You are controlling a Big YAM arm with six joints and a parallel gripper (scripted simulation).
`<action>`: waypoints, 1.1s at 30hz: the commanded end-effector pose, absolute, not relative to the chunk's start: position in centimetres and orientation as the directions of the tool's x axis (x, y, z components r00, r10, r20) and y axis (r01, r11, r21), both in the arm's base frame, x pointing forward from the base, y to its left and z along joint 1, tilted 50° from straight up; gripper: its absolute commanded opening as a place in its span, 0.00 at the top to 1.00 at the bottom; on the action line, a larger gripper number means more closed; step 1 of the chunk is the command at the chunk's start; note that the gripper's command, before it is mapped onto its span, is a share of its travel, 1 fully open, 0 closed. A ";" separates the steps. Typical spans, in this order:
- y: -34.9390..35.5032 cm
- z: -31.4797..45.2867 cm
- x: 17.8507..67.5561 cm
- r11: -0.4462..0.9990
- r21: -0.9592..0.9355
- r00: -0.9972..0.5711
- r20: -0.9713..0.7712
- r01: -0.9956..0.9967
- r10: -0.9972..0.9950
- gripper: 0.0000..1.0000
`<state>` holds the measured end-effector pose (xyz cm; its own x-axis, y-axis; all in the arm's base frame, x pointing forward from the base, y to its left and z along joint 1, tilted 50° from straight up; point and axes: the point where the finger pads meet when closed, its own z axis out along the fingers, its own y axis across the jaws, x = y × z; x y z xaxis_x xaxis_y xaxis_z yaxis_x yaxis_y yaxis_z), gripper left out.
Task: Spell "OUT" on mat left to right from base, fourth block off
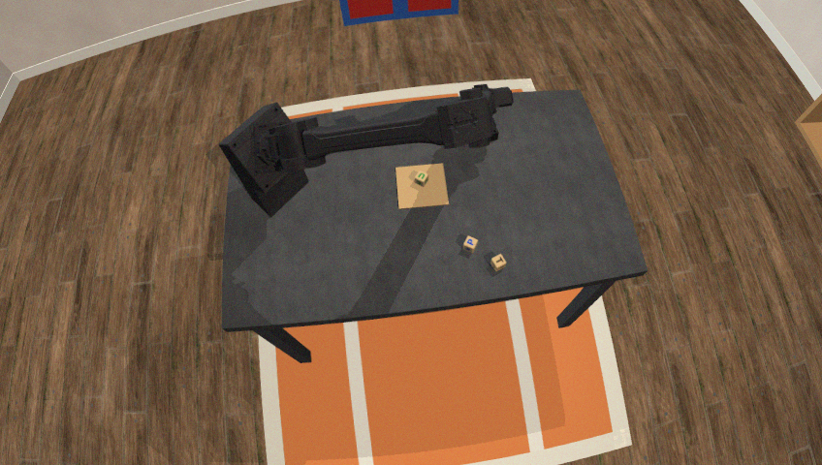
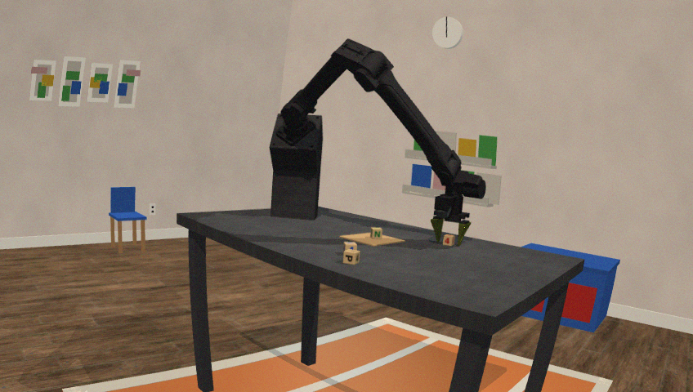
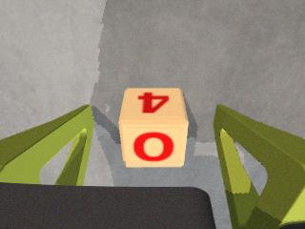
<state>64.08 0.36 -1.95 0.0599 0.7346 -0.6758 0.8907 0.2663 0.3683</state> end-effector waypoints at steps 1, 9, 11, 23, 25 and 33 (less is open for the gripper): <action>0.7 -1.8 65.1 0.277 0.381 0.062 -0.676 0.882 0.734 0.27; 1.7 -1.3 64.7 0.284 0.383 0.056 -0.675 0.879 0.736 0.27; 2.5 -0.5 64.5 0.288 0.388 0.055 -0.672 0.875 0.738 0.27; 5.5 2.8 61.8 0.286 0.390 0.057 -0.671 0.875 0.739 0.27; 6.2 3.7 61.4 0.286 0.395 0.060 -0.670 0.873 0.740 0.27; 7.3 3.7 60.0 0.286 0.371 0.046 -0.676 0.884 0.736 0.27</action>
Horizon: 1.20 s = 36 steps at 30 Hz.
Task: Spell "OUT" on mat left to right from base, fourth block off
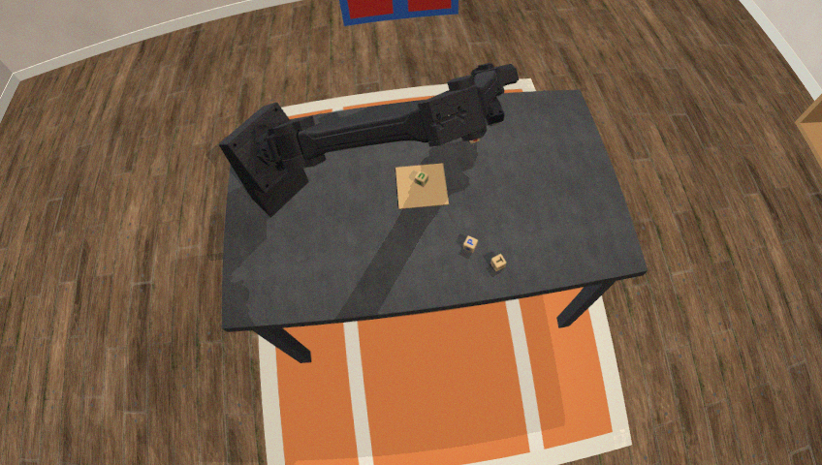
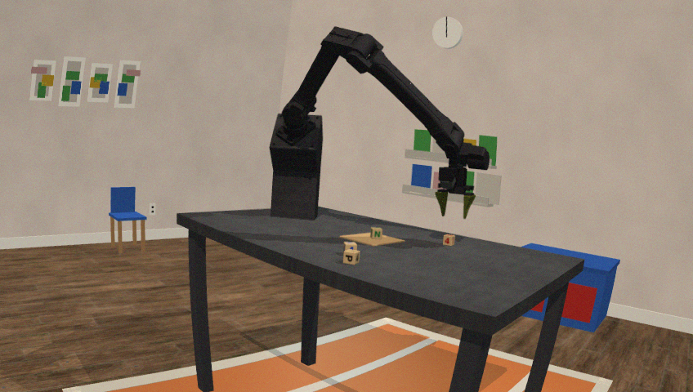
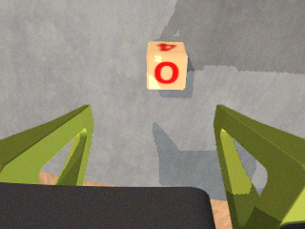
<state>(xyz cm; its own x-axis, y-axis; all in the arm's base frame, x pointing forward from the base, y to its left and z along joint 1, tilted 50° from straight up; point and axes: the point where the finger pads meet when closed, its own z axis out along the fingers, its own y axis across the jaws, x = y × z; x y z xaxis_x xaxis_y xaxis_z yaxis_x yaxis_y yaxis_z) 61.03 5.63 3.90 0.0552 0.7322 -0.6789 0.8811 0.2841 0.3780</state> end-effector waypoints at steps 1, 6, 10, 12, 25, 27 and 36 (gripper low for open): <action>7.6 4.0 59.9 0.288 0.374 0.045 -0.674 0.882 0.737 0.27; 7.0 5.7 60.6 0.269 0.403 0.078 -0.665 0.875 0.743 0.27; 6.1 5.1 60.6 0.258 0.393 0.082 -0.668 0.883 0.740 0.27; 6.1 5.0 60.6 0.258 0.392 0.080 -0.668 0.883 0.740 0.27; -1.2 5.0 51.8 0.500 0.138 -0.230 -0.763 0.855 0.604 0.27; -2.2 4.8 50.1 0.535 0.092 -0.281 -0.771 0.840 0.572 0.27; -6.3 3.8 41.9 0.672 -0.127 -0.501 -0.768 0.730 0.398 0.27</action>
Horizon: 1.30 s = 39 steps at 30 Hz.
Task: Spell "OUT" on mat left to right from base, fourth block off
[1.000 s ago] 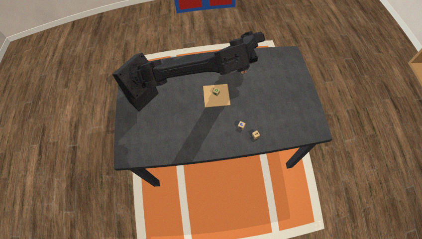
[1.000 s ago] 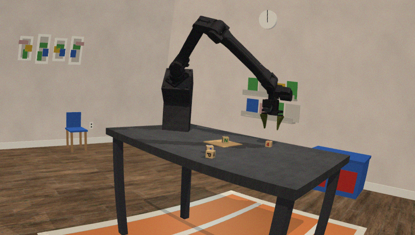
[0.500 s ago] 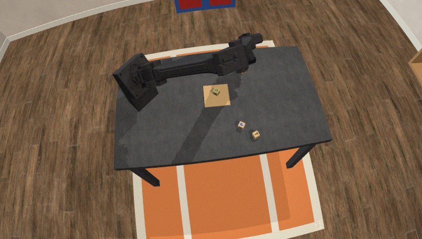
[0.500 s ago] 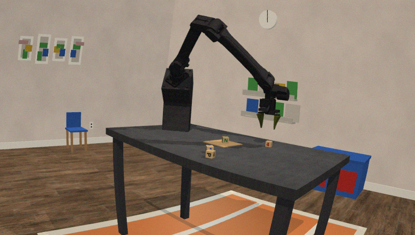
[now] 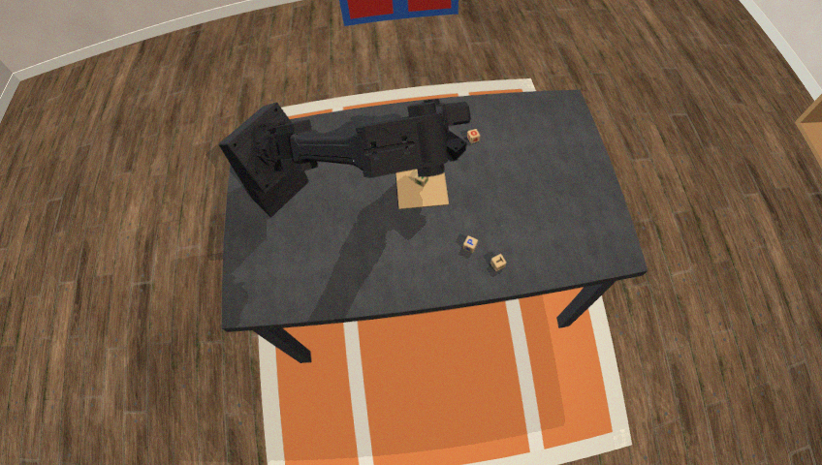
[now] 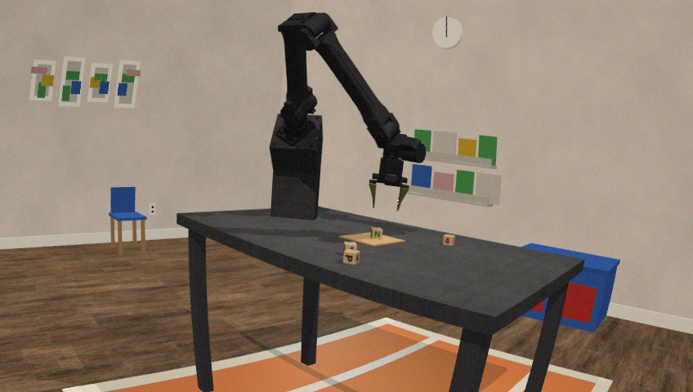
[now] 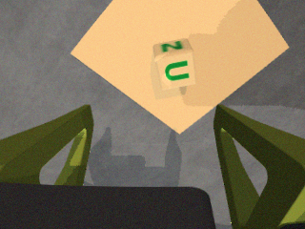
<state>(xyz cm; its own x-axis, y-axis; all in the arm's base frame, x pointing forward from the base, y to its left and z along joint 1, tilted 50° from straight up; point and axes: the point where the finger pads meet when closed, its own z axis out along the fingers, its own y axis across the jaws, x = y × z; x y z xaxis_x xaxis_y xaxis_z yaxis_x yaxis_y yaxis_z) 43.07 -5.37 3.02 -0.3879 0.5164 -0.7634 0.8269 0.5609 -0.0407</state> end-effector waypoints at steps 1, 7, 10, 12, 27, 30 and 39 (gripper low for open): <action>-6.5 3.7 41.5 0.676 -0.135 -0.508 -0.767 0.725 0.392 0.27; -5.8 3.0 41.7 0.688 -0.151 -0.529 -0.759 0.709 0.379 0.37; -5.8 3.0 41.7 0.688 -0.152 -0.530 -0.759 0.709 0.379 0.37; -5.9 3.0 41.6 0.688 -0.153 -0.530 -0.759 0.710 0.378 0.37; -5.9 3.0 41.6 0.688 -0.153 -0.530 -0.759 0.710 0.378 0.37; -5.9 3.0 41.6 0.688 -0.153 -0.530 -0.759 0.710 0.378 0.37; -5.9 3.0 41.6 0.687 -0.153 -0.530 -0.759 0.710 0.378 0.37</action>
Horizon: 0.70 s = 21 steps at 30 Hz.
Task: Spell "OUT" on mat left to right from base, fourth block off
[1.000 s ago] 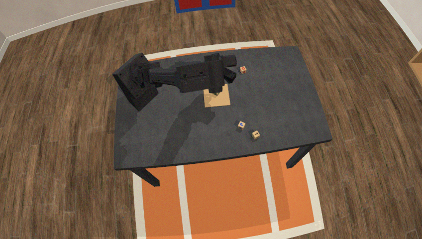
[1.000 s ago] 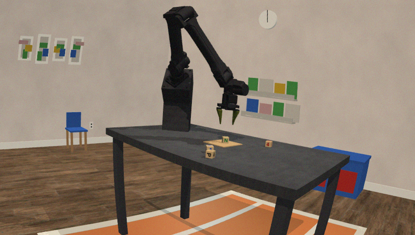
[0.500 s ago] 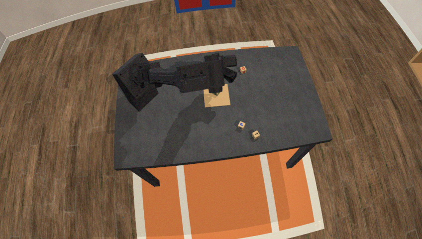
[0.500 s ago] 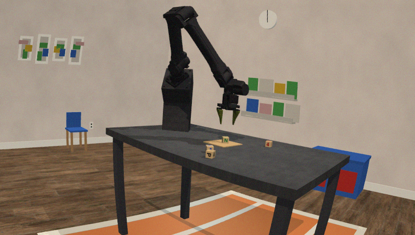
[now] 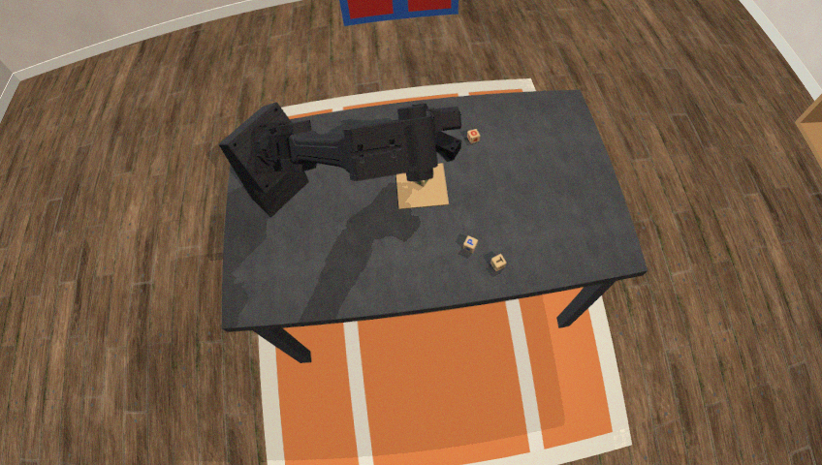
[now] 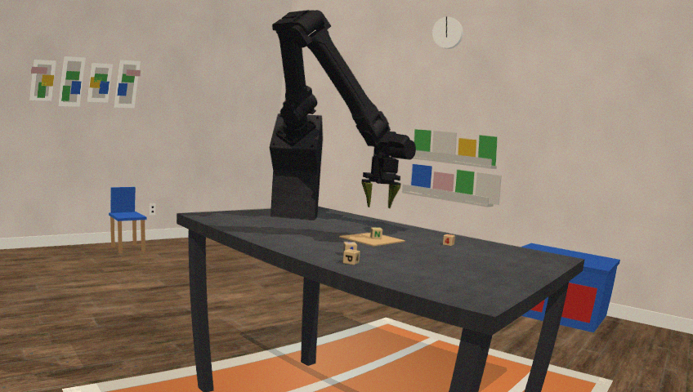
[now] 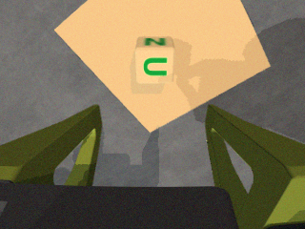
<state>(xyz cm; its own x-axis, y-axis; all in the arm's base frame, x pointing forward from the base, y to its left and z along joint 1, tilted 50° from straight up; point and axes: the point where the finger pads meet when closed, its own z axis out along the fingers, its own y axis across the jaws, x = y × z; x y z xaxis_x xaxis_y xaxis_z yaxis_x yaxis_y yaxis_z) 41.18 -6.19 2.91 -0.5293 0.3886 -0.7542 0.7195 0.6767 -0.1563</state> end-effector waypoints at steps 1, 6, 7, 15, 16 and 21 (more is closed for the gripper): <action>-5.9 3.0 41.6 0.687 -0.154 -0.530 -0.759 0.710 0.378 0.37; -6.1 2.8 41.6 0.684 -0.158 -0.532 -0.757 0.713 0.380 0.37; -6.3 2.7 41.6 0.682 -0.158 -0.531 -0.757 0.715 0.382 0.37; -6.9 2.5 41.8 0.677 -0.155 -0.527 -0.757 0.719 0.386 0.37; -6.9 2.5 41.9 0.677 -0.155 -0.527 -0.757 0.719 0.386 0.37; -7.3 2.2 42.3 0.677 -0.152 -0.524 -0.759 0.720 0.387 0.37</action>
<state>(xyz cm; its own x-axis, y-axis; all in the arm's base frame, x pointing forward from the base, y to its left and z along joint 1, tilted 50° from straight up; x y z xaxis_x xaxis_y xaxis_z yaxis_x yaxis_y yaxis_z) 41.56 -6.81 2.31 -0.5264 0.3936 -0.7537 0.7208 0.6767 -0.1501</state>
